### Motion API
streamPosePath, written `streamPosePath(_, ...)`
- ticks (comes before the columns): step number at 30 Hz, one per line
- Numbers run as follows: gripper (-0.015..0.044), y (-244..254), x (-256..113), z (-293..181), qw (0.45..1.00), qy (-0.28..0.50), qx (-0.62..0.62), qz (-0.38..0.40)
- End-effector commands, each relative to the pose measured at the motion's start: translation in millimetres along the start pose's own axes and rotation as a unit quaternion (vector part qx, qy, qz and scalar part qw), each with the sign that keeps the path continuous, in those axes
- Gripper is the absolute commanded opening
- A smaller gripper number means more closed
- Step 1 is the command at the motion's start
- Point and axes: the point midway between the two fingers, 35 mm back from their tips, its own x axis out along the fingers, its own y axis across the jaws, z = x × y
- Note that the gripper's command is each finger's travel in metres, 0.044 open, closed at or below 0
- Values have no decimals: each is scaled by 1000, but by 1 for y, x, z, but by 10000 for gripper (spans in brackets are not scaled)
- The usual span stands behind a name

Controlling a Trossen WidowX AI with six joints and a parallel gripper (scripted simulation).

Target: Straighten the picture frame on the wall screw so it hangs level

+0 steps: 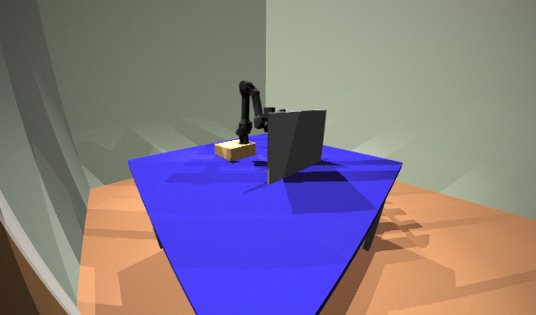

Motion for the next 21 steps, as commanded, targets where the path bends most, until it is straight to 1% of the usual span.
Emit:
streamPosePath(1,0,6,0,0,1000,0,-1,7)
streamPosePath(21,0,10,0,0,1000,0,-1,7)
